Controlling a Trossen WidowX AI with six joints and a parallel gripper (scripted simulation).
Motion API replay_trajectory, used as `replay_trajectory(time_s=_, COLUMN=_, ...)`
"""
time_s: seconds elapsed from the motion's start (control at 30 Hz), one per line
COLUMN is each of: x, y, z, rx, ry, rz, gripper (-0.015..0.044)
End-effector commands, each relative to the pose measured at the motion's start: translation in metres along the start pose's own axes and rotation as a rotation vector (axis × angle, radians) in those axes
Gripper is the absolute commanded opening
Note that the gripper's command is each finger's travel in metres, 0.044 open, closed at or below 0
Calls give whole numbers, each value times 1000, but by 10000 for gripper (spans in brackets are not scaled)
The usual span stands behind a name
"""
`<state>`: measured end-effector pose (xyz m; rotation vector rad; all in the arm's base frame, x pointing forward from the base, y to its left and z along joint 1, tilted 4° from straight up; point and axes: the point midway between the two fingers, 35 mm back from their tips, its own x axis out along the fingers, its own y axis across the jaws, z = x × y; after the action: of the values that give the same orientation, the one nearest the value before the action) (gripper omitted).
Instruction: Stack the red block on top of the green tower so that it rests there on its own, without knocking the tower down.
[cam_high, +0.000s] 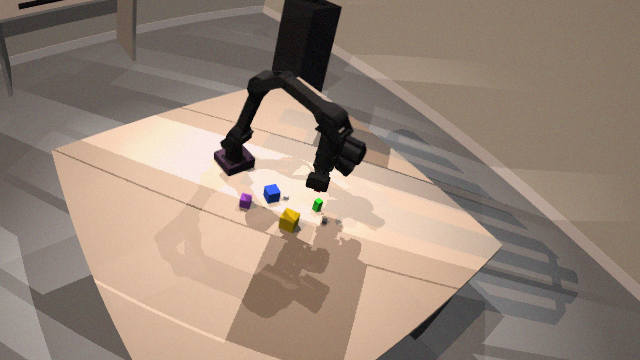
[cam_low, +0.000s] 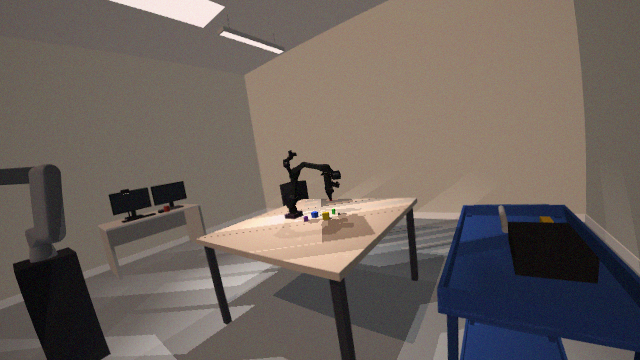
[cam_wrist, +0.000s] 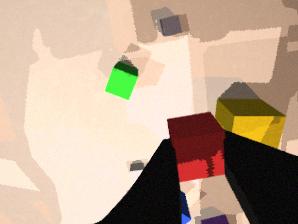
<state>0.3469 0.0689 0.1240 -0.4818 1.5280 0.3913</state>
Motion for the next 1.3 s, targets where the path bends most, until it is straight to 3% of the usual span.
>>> replay_trajectory(time_s=0.0, x=1, y=20, z=8, rx=2, ry=-2, rz=4, gripper=0)
replay_trajectory(time_s=0.23, x=4, y=41, z=14, rx=2, ry=-2, rz=5, gripper=0)
replay_trajectory(time_s=0.97, x=78, y=40, z=12, rx=2, ry=-1, rz=4, gripper=0)
replay_trajectory(time_s=1.27, x=79, y=40, z=12, rx=2, ry=-1, rz=4, gripper=0)
